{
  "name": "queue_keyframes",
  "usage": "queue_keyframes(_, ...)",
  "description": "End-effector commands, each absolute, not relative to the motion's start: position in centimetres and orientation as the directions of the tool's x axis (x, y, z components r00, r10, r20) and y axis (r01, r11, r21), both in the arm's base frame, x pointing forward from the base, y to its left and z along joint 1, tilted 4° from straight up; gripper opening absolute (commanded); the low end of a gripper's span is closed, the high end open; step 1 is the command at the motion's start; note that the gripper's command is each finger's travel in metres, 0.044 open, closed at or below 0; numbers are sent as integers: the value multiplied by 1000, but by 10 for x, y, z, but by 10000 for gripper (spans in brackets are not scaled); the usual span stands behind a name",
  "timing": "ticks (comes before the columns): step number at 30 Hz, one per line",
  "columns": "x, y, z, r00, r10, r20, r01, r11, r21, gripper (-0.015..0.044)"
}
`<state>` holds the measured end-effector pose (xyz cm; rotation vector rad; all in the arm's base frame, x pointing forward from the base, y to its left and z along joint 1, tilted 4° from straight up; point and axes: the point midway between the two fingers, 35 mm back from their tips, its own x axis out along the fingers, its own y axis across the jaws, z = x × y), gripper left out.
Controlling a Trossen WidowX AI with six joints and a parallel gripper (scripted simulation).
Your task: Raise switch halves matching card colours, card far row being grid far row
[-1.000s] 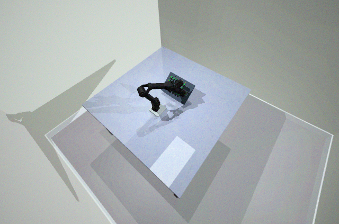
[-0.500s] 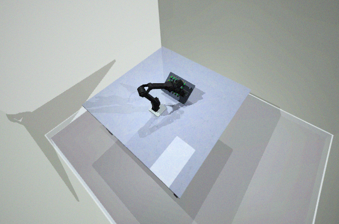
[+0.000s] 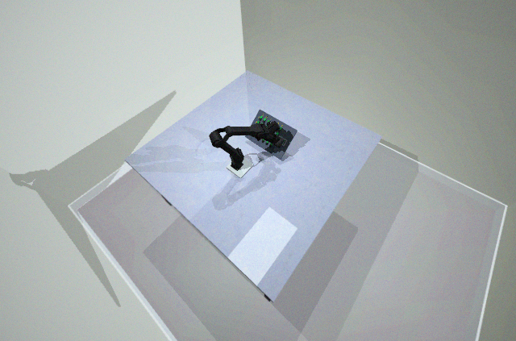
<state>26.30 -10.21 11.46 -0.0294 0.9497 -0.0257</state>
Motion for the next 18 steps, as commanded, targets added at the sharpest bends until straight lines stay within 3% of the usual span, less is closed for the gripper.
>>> queue_keyframes(1,263,-103,113,580,-39,-814,15,999,-37,0)
queue_keyframes(9,225,-101,163,598,-39,-801,15,999,-37,0)
queue_keyframes(18,218,-76,159,586,-35,-810,12,999,-34,0)
